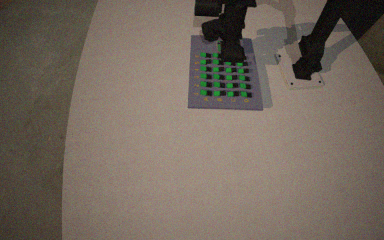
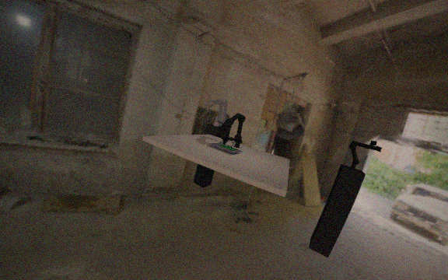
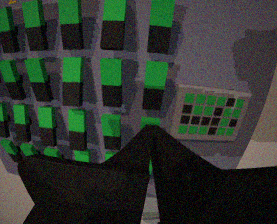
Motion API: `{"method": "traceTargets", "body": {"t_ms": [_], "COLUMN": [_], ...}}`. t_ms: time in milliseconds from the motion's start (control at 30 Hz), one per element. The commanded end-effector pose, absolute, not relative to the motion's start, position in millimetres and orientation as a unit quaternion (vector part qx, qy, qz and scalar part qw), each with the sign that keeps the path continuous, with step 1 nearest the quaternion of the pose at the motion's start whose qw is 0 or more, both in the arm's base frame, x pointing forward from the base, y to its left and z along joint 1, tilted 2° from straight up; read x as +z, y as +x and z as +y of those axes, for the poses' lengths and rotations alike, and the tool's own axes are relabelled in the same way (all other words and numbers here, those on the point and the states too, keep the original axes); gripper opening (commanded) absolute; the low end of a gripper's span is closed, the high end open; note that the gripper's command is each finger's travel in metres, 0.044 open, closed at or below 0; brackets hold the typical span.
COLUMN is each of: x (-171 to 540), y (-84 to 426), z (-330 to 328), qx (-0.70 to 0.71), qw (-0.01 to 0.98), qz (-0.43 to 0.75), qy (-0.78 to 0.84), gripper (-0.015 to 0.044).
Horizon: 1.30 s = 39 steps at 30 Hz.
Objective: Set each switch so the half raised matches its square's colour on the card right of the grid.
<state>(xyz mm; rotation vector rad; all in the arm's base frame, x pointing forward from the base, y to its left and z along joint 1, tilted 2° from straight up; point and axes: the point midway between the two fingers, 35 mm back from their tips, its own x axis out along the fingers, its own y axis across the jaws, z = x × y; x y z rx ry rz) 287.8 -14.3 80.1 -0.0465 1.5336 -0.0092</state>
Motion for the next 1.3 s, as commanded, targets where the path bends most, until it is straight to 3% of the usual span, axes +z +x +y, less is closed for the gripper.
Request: {"method": "traceTargets", "body": {"t_ms": [0, 1267], "x": [78.1, 73.1], "y": [286.9, 287.2], "z": [-14.0, -14.1], "qx": [-0.001, -0.001], "qw": [0.719, 0.719], "qz": [0.695, 0.695], "qy": [-0.022, -0.022], "gripper": [0.0000, 0.0000]}}
